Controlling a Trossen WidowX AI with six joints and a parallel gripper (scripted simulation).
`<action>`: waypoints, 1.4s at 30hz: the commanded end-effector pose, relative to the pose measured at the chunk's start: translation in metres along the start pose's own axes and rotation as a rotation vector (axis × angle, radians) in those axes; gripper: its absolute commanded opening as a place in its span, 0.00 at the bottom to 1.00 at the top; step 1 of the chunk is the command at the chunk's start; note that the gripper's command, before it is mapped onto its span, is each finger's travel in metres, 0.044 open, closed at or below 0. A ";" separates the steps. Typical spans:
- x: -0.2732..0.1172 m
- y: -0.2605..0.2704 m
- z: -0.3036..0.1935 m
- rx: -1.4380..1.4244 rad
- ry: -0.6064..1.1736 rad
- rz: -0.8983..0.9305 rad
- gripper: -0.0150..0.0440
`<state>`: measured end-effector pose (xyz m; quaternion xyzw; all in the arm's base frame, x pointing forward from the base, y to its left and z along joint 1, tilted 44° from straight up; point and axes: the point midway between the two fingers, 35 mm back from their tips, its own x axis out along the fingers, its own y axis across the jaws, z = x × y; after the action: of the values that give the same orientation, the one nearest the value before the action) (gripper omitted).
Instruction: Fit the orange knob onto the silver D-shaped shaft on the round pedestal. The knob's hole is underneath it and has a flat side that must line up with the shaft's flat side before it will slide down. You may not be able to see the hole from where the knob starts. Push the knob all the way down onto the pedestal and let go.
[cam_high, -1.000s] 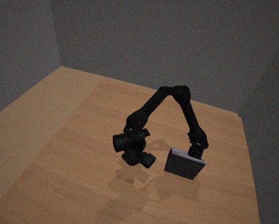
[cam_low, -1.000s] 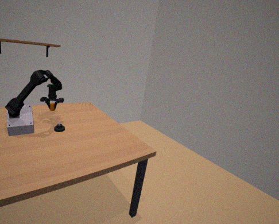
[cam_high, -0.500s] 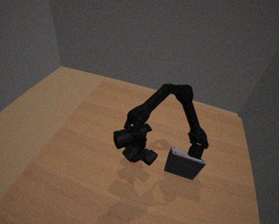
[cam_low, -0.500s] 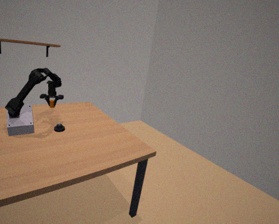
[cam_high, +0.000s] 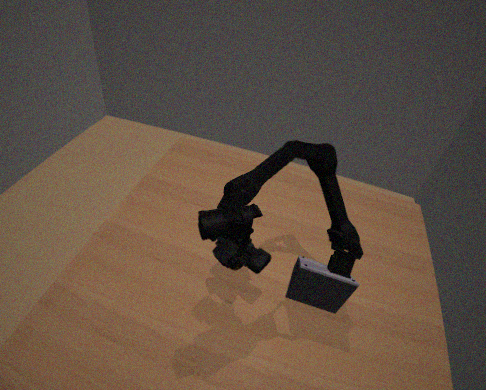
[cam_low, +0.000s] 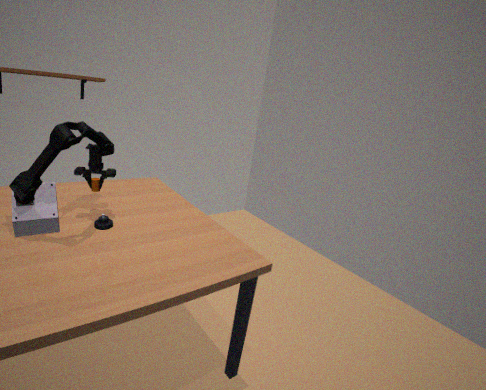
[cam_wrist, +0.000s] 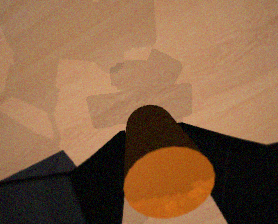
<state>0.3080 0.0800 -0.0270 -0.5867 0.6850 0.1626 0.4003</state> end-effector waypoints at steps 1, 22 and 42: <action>0.001 -0.007 -0.010 -0.003 -0.005 -0.006 0.25; 0.019 -0.040 -0.067 -0.003 -0.003 -0.010 0.25; 0.038 -0.059 -0.127 0.002 0.025 -0.015 0.25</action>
<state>0.3202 -0.0409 0.0341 -0.5903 0.6867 0.1536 0.3954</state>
